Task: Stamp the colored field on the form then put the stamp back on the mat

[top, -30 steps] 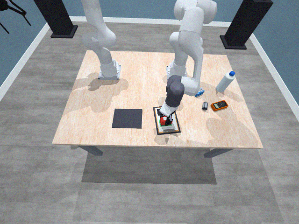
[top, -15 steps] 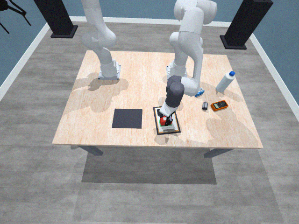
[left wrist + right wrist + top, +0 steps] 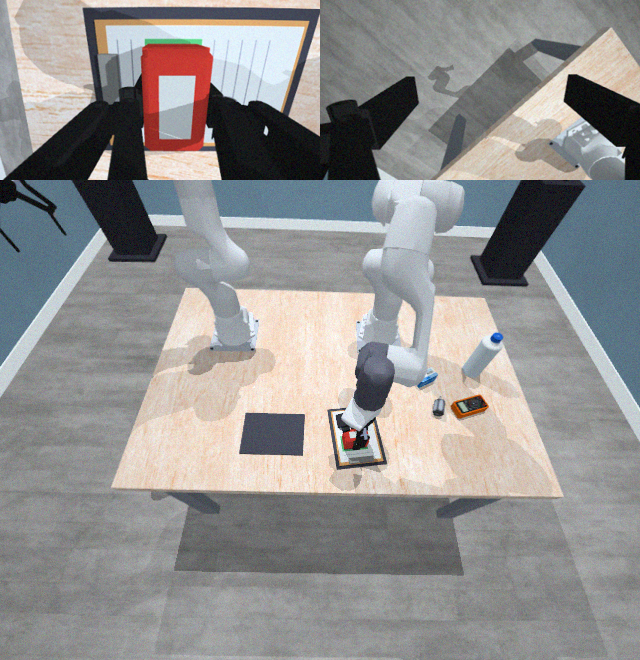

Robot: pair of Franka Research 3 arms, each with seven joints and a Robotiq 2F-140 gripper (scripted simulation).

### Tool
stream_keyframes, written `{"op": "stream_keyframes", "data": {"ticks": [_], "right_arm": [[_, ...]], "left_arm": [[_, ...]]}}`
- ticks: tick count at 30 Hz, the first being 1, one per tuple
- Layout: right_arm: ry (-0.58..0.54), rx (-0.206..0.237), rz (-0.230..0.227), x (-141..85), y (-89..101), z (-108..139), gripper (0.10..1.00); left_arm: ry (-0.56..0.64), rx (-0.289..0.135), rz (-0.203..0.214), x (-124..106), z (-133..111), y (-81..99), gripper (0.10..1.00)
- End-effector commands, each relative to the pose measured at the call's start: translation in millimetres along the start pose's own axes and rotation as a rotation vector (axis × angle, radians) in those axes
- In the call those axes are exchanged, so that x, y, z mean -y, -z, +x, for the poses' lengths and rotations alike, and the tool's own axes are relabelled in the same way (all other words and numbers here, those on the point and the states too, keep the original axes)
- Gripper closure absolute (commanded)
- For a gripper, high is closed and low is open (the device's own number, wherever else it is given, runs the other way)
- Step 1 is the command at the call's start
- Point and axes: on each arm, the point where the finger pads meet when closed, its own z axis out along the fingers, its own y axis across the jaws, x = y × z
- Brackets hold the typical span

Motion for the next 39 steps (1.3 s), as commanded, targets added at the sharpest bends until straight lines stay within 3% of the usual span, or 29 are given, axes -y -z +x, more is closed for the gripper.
{"op": "stream_keyframes", "data": {"ticks": [1,14,33,37,39], "right_arm": [[0.000,0.000,0.000,0,0.1,0,0.098],[0.000,0.000,0.000,0,0.1,0,0.098],[0.000,0.000,0.000,0,0.1,0,0.098],[0.000,0.000,0.000,0,0.1,0,0.098],[0.000,0.000,0.000,0,0.1,0,0.098]], "left_arm": [[-0.003,-0.002,-0.001,0,0,-2.1,0.826],[-0.003,-0.002,-0.001,0,0,25.2,0.826],[-0.003,-0.002,-0.001,0,0,27.7,0.826],[-0.003,-0.002,-0.001,-1,-1,46.1,0.826],[-0.003,-0.002,-0.001,-1,-1,46.1,0.826]]}}
